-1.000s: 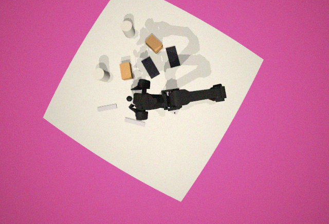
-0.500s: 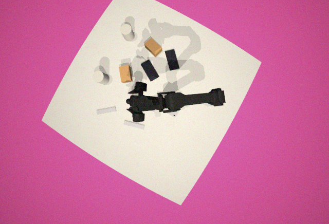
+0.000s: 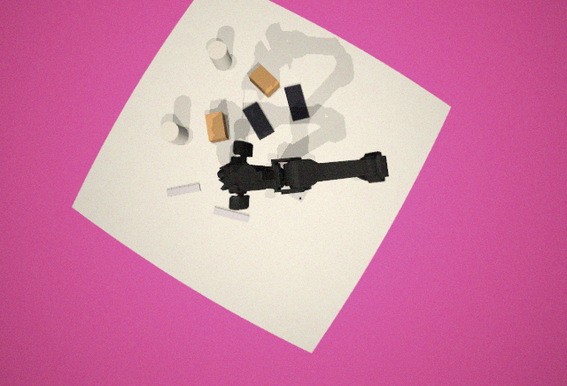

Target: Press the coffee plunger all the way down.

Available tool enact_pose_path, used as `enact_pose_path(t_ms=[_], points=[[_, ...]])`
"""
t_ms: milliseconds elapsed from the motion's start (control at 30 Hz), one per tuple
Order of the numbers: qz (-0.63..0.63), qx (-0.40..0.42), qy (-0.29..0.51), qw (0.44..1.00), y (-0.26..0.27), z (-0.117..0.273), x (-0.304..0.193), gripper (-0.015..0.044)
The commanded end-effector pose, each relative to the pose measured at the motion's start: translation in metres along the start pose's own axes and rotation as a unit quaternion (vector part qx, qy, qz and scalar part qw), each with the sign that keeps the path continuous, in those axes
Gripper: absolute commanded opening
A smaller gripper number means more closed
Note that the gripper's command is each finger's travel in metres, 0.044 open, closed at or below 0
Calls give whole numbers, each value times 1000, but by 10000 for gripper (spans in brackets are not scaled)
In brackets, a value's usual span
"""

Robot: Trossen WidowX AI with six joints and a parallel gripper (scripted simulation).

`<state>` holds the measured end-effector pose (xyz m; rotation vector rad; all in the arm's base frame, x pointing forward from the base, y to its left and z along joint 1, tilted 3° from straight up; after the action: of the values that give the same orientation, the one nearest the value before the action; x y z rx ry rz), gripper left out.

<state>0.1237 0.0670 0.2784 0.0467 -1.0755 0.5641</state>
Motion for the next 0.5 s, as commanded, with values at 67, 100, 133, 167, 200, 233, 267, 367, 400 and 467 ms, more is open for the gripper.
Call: enact_pose_path(t_ms=[67, 100, 133, 167, 200, 233, 267, 367, 400, 467], points=[[1, 0, -1, 1000, 0, 0, 0, 120], [1, 0, -1, 1000, 0, -1, -1, 120], [1, 0, -1, 1000, 0, -1, -1, 120], [1, 0, -1, 1000, 0, -2, -2, 120], [1, 0, -1, 1000, 1, -3, -3, 120], [2, 0, -1, 1000, 1, -3, -4, 120], [2, 0, -1, 1000, 1, -4, -5, 120], [2, 0, -1, 1000, 2, -7, -9, 120], [2, 0, -1, 1000, 2, -8, -10, 120], [2, 0, -1, 1000, 3, -10, -13, 120]])
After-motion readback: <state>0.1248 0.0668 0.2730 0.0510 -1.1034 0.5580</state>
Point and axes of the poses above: the point midway between the two fingers, 35 mm back from their tips, its own z axis back along the fingers, its own y axis across the jaws, x = y × z, the point moved 10 cm from there along z, back along the fingers, and after that the axes turned 12 degrees about z, right-handed, at the moved point
